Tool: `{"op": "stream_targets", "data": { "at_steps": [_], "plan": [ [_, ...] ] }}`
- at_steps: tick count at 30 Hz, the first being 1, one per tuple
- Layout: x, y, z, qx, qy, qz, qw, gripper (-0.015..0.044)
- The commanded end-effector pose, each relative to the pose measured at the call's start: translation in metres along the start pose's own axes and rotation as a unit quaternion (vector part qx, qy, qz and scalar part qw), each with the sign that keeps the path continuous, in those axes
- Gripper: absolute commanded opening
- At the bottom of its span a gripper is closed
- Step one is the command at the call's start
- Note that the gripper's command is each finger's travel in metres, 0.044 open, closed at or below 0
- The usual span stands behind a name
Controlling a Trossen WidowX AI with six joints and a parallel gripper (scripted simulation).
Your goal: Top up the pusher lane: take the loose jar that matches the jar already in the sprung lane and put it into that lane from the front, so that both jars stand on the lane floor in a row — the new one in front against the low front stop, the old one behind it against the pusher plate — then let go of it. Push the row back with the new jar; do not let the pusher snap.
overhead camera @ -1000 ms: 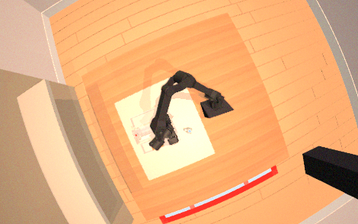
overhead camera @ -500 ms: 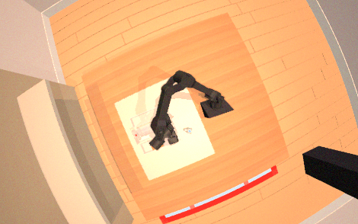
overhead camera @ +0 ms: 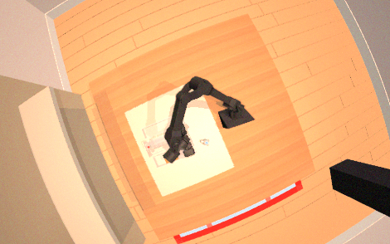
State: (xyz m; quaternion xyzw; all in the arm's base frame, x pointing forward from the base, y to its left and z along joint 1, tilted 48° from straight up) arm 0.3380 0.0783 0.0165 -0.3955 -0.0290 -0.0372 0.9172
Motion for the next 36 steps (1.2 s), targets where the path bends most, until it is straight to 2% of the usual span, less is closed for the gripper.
{"op": "stream_targets", "data": {
  "at_steps": [1,36],
  "plan": [
    [0.0012,-0.0005,0.0002,-0.002,-0.006,-0.002,1.000,0.0000],
    [-0.0073,-0.0008,-0.0002,-0.002,-0.006,-0.002,1.000,0.0000]
  ]
}}
Point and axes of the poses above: the point midway between the two fingers, 35 mm back from their tips, its own z axis back along the fingers, its own y axis across the jaws, x = y × z, the point moved 6 cm from there along z, back along the fingers, and after that the axes turned 9 degrees about -z, right-handed, at the moved point
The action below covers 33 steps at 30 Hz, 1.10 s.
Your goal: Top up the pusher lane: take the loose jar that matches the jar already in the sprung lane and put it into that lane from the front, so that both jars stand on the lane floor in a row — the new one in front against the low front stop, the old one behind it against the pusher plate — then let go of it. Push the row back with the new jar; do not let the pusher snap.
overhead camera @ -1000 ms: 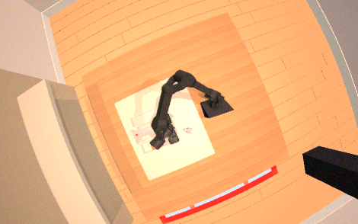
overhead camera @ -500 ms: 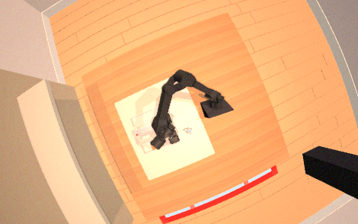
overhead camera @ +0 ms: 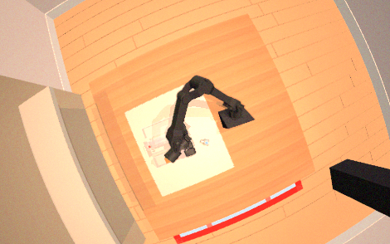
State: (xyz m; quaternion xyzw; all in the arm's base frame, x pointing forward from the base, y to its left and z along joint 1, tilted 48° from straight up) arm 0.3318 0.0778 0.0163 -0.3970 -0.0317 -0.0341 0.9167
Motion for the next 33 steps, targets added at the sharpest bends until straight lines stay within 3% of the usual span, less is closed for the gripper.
{"op": "stream_targets", "data": {
  "at_steps": [1,9,20,33],
  "plan": [
    [-0.001,0.000,0.000,-0.001,-0.002,-0.004,1.000,0.0000],
    [-0.001,0.000,0.000,-0.001,-0.002,-0.004,1.000,0.0000],
    [-0.001,0.000,0.000,-0.001,-0.002,-0.004,1.000,0.0282],
    [-0.001,0.000,0.020,-0.001,-0.002,-0.004,1.000,0.0282]
  ]
}}
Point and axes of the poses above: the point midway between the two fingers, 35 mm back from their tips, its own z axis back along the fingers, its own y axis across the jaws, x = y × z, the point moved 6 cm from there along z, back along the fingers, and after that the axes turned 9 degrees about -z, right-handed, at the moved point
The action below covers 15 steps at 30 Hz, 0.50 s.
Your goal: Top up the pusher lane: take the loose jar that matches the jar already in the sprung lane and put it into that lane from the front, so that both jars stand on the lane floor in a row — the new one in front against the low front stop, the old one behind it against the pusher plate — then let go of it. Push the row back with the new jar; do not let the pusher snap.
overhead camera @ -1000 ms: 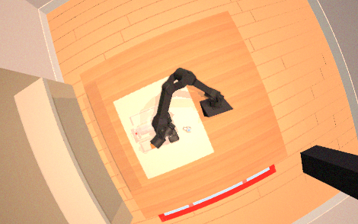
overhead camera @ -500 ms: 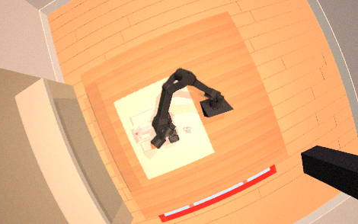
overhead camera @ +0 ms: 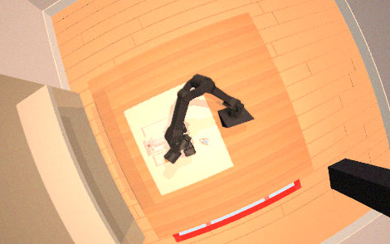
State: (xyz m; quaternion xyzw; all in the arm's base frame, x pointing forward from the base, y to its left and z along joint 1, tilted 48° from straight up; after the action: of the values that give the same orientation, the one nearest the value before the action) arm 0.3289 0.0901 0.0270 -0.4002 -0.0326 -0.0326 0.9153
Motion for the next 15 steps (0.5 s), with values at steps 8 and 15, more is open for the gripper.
{"op": "stream_targets", "data": {
  "at_steps": [8,15],
  "plan": [
    [-0.016,-0.001,0.005,0.003,0.000,-0.004,1.000,0.0282],
    [-0.039,-0.004,0.006,0.004,0.000,-0.004,1.000,0.0282]
  ]
}}
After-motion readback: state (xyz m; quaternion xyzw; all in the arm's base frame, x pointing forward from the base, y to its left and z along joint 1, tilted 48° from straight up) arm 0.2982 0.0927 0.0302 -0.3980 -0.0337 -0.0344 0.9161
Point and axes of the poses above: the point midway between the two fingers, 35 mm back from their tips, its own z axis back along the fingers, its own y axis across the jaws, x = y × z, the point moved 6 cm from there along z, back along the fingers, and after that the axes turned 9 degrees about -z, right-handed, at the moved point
